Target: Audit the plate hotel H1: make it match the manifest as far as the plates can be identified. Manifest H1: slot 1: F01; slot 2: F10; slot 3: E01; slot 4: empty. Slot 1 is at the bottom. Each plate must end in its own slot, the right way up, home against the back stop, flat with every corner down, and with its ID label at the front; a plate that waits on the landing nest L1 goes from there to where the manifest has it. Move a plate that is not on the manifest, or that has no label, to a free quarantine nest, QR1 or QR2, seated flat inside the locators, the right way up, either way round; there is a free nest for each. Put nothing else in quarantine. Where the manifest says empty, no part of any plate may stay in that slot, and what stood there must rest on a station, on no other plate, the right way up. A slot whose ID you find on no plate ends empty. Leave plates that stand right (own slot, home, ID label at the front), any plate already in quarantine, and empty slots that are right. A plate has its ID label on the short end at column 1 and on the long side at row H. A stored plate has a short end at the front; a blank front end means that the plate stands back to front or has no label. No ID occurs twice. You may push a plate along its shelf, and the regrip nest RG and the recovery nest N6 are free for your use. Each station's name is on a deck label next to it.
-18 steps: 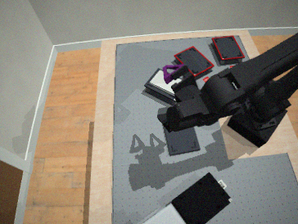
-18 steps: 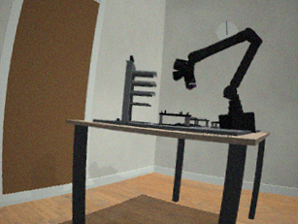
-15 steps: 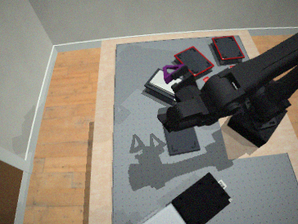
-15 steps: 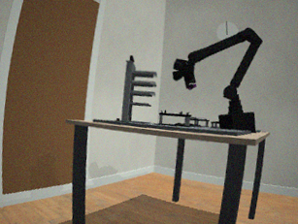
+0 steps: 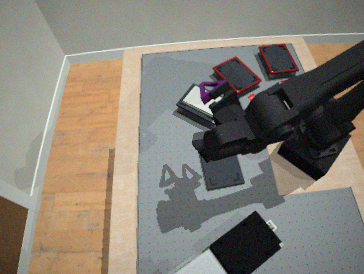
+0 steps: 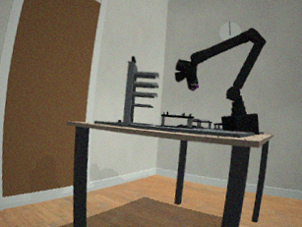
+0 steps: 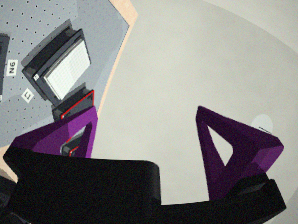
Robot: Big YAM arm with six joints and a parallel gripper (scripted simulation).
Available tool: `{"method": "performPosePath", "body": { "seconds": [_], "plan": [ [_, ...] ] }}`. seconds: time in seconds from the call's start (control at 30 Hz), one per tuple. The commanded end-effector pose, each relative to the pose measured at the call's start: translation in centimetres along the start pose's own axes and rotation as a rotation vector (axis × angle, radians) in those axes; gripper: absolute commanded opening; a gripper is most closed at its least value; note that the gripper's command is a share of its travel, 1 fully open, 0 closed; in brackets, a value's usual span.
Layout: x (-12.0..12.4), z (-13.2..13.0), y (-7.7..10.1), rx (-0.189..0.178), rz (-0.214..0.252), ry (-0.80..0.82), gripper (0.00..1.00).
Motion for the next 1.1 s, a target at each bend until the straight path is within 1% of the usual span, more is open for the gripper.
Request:
{"method": "performPosePath", "body": {
  "seconds": [0.0, 0.23, 0.43, 0.5, 0.53, 0.77, 0.83, 0.9, 0.97, 1.0, 1.07],
  "plan": [
    [-0.7, -2.5, 0.0, -0.028, -0.010, -0.081, 0.00],
    [-0.7, -1.2, -1.0, -0.200, -0.043, -0.138, 0.00],
    [-0.6, 0.5, -1.6, -0.351, -0.057, -0.183, 0.00],
    [-0.6, 0.5, -1.6, -0.351, -0.057, -0.183, 0.00],
    [-0.5, 0.4, -1.4, -0.369, -0.067, -0.205, 0.00],
    [-0.5, 1.2, -1.6, -0.544, -0.073, -0.264, 0.00],
    [-0.4, 1.5, -1.3, -0.589, -0.079, -0.291, 0.00],
    [-0.4, 1.5, -1.5, -0.640, -0.076, -0.307, 0.00],
    [-0.3, 1.7, -1.1, -0.685, -0.081, -0.334, 0.00],
    [-0.4, 1.8, -1.2, -0.711, -0.076, -0.341, 0.00],
    [-0.4, 1.8, -1.2, -0.711, -0.076, -0.341, 0.00]
  ]
}}
Point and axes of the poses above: the point where the finger pads meet when closed, its own y axis back along the fingers, its own z axis across the jaws, x = y × z, the point moved 4 cm from there along y, back along the fingers, and after that the axes turned 6 degrees about y, right-handed, at the moved point
